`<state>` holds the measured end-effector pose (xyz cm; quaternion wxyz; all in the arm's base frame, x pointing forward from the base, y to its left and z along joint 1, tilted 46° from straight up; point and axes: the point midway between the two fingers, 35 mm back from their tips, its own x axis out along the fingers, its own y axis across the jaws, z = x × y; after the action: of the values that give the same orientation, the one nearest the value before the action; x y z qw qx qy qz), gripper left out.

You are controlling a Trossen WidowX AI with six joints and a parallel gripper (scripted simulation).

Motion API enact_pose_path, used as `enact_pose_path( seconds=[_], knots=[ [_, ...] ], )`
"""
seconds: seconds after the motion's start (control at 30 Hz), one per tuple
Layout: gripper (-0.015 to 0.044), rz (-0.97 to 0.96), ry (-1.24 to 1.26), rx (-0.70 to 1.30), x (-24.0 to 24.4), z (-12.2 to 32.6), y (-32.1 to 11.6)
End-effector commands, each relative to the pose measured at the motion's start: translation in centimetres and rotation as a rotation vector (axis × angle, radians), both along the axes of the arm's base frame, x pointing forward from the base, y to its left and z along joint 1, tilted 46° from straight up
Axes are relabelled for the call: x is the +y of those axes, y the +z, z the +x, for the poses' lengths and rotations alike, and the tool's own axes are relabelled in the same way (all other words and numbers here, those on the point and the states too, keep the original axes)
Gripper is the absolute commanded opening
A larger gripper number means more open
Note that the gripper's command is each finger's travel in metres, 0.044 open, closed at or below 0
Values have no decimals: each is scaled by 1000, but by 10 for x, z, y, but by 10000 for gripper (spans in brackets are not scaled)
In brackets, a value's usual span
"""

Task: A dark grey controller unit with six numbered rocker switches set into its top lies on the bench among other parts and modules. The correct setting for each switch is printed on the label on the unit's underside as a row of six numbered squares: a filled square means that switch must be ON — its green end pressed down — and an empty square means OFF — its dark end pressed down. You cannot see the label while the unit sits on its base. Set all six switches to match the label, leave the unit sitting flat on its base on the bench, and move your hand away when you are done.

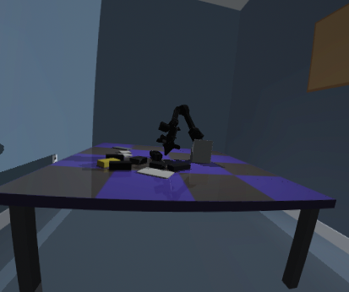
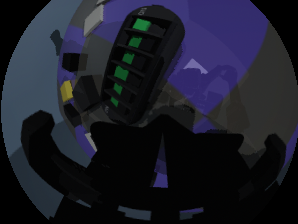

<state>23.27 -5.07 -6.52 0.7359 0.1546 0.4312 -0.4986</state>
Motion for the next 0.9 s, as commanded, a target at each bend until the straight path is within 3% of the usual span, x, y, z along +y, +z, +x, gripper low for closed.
enact_pose_path(
  seconds=[0.0,0.27,0.53,0.87],
  knots=[
    [0,2,-2,-10,6,-18,25],
    [0,3,-9,-20,9,-25,34],
    [0,-32,-227,-252,32,8,5],
    [0,-33,-234,-259,31,8,2]
  ],
)
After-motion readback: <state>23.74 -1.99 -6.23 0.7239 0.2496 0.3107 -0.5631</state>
